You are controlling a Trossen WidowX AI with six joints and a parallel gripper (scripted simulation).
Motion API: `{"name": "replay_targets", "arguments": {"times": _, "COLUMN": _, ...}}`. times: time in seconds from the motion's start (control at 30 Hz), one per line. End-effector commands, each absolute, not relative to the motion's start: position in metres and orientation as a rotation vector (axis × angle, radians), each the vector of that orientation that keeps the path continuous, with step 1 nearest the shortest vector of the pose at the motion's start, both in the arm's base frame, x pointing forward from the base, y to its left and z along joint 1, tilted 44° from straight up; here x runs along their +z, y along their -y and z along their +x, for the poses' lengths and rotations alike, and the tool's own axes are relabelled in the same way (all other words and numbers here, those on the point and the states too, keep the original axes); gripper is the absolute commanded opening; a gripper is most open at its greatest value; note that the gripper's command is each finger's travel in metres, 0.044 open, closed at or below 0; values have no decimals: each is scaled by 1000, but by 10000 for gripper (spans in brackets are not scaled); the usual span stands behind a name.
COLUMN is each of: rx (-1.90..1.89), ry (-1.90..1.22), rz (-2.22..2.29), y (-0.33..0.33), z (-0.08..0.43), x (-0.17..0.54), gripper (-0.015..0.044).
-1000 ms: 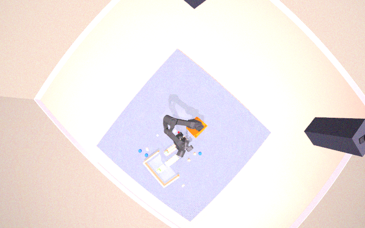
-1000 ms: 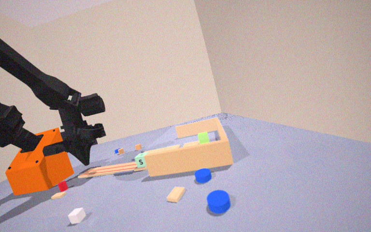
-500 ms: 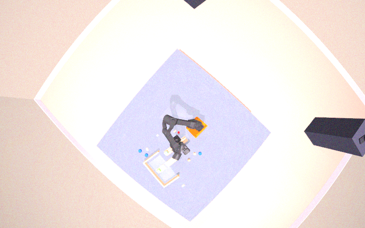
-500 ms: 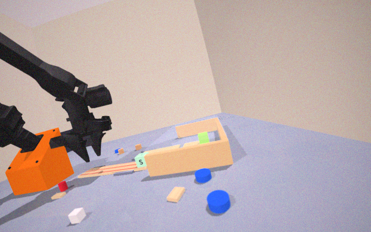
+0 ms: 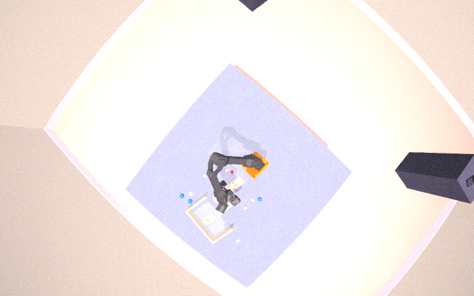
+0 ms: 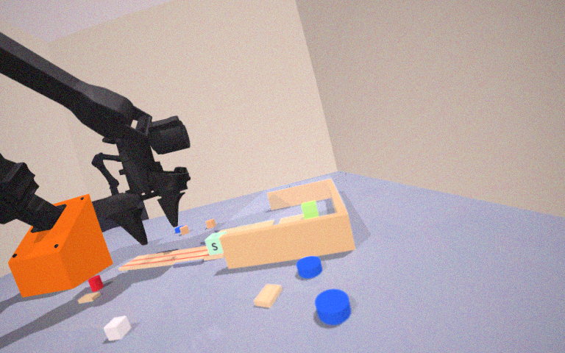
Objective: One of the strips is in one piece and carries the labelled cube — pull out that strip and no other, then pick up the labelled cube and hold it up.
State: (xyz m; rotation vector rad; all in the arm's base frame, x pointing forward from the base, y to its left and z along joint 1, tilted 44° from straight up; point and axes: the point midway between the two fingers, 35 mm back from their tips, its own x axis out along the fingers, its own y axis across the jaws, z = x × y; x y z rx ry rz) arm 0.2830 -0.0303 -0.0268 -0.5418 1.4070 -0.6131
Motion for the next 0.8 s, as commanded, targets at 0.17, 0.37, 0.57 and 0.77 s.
{"name": "replay_targets", "arguments": {"times": 0.17, "rx": -615, "ry": -1407, "rz": -549, "y": 30, "z": 316, "x": -19, "gripper": 440}}
{"name": "replay_targets", "arguments": {"times": 0.37, "rx": -615, "ry": -1406, "rz": -549, "y": 30, "z": 338, "x": -14, "gripper": 440}}
{"name": "replay_targets", "arguments": {"times": 0.57, "rx": -616, "ry": -1405, "rz": -549, "y": 29, "z": 360, "x": -8, "gripper": 440}}
{"name": "replay_targets", "arguments": {"times": 0.77, "rx": -616, "ry": -1404, "rz": -548, "y": 29, "z": 382, "x": -3, "gripper": 440}}
